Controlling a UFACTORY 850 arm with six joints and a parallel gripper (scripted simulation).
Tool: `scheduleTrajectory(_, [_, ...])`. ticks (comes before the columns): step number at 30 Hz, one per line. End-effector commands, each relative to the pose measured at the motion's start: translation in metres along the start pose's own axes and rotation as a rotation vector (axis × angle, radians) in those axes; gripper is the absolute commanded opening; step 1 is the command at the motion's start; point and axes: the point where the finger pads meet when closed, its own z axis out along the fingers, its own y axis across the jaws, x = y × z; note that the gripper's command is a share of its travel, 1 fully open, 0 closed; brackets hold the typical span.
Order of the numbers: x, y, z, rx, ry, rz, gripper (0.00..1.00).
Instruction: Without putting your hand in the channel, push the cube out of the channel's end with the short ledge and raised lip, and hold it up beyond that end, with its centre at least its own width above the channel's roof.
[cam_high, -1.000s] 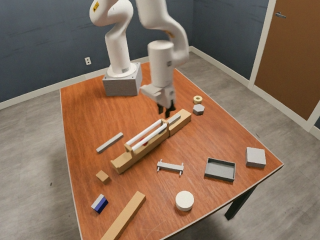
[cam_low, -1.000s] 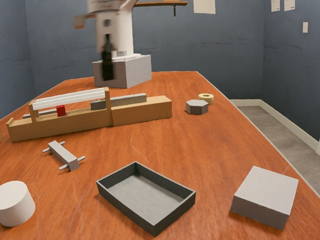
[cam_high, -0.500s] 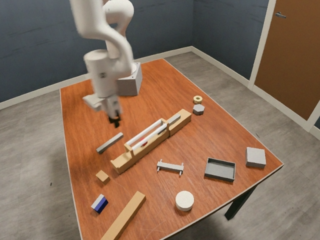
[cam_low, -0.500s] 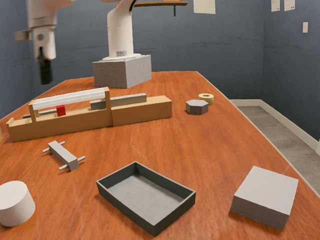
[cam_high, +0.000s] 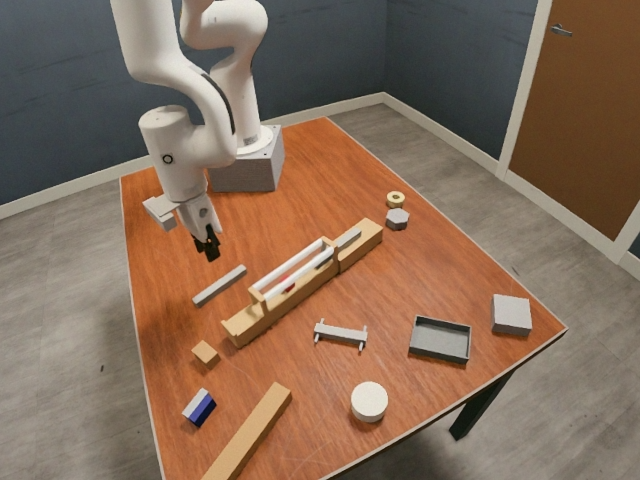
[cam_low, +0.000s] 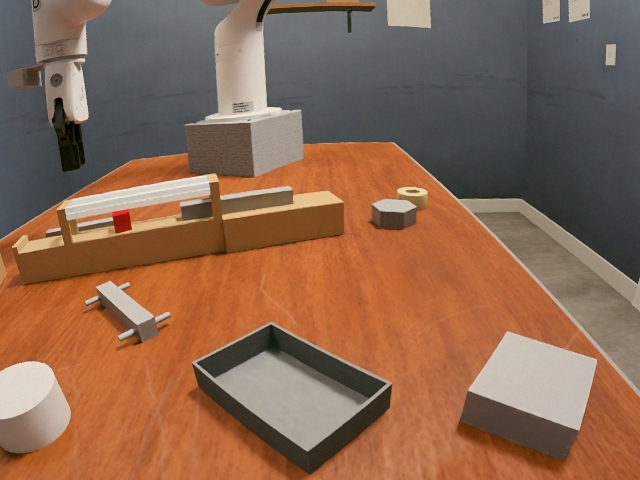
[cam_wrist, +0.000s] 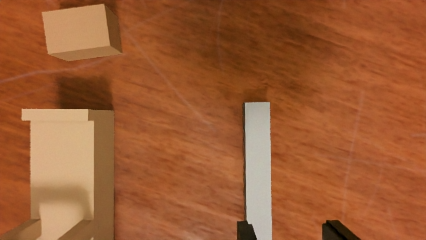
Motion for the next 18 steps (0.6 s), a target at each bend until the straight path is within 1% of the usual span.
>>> scheduleTrajectory(1, [0.0009, -0.0005, -0.0007, 0.002, 0.0, 0.0, 0.39])
scheduleTrajectory(18, [0.0009, -0.0005, 0.001, 0.003, -0.001, 0.0, 0.39])
